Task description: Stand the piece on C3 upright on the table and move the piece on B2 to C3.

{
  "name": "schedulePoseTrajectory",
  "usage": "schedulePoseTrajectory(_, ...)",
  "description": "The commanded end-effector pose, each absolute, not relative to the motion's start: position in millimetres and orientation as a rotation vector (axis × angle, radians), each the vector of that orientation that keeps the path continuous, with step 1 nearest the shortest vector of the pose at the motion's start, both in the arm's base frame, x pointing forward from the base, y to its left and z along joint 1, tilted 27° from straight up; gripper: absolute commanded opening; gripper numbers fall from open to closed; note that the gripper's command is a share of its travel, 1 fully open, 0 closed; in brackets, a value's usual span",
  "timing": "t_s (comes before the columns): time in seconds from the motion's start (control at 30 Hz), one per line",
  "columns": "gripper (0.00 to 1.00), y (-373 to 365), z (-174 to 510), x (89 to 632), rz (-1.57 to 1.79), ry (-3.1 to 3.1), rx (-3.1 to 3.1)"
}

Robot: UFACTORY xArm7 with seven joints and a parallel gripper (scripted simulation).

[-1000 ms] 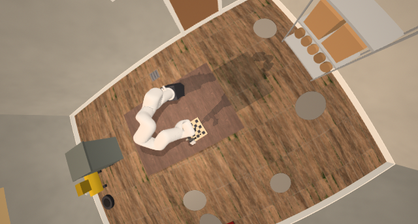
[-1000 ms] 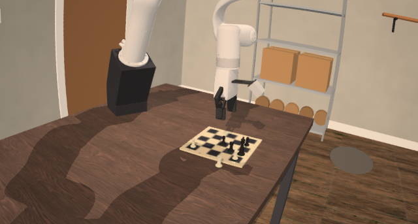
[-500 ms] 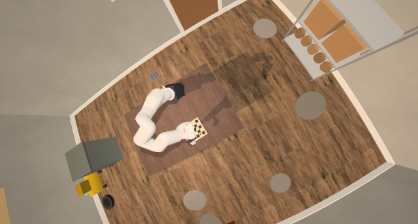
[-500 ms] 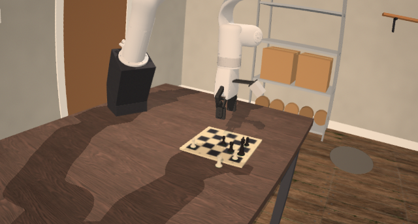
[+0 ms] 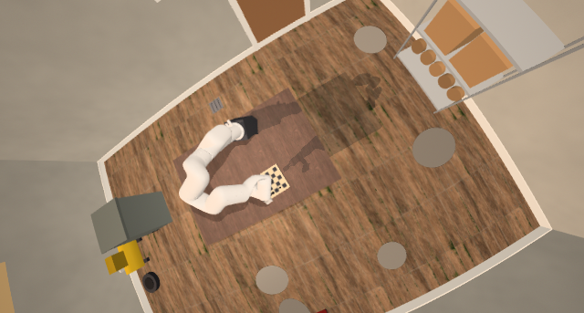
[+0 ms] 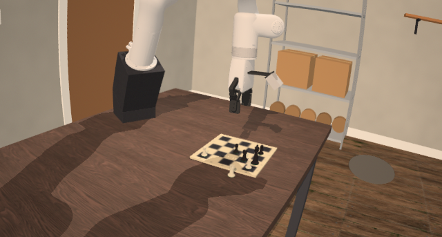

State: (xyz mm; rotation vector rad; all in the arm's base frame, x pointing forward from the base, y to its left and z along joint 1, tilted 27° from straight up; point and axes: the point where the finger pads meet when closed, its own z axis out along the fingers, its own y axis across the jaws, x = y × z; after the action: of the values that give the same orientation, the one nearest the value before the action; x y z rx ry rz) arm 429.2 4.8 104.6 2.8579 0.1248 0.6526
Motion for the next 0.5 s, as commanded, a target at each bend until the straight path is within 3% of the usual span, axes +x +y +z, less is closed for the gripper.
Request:
schedulePoseTrajectory(0.0,1.0,8.6,126.7,420.4,0.62,0.128,2.879)
schedulePoseTrajectory(0.47,1.0,10.6,137.1,415.5,0.62,0.128,2.879)
